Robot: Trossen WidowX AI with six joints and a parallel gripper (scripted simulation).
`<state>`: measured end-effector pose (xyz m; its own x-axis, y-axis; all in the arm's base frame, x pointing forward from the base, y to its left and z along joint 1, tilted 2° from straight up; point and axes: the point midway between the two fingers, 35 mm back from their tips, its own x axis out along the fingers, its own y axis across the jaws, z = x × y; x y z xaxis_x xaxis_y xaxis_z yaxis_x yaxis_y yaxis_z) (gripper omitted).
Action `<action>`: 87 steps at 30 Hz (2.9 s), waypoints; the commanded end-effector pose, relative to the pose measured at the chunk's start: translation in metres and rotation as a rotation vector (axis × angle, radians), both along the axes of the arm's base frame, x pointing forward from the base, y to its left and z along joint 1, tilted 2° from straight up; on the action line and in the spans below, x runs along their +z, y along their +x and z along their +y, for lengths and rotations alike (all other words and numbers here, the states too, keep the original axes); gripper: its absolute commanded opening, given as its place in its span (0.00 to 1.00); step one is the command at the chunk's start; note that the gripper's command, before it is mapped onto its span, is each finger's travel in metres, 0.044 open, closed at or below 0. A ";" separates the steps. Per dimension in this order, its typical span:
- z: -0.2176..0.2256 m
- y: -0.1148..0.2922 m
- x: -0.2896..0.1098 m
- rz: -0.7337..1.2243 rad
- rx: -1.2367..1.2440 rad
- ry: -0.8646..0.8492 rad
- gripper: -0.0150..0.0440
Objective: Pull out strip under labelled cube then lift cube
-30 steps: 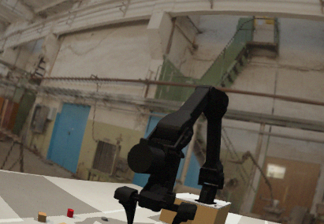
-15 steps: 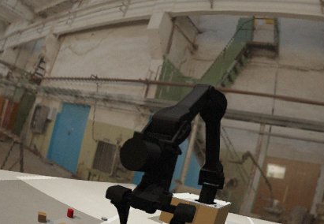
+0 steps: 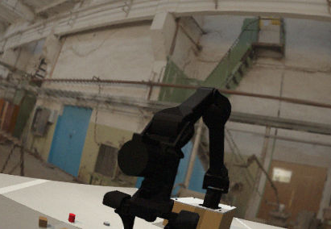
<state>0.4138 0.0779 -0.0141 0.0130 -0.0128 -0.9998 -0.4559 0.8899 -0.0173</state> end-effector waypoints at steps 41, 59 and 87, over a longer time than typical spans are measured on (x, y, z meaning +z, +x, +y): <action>0.000 0.002 -0.045 -0.004 0.000 0.001 0.42; -0.009 -0.049 -0.009 0.002 -0.005 0.002 0.25; -0.021 -0.113 0.004 0.007 -0.006 0.001 0.25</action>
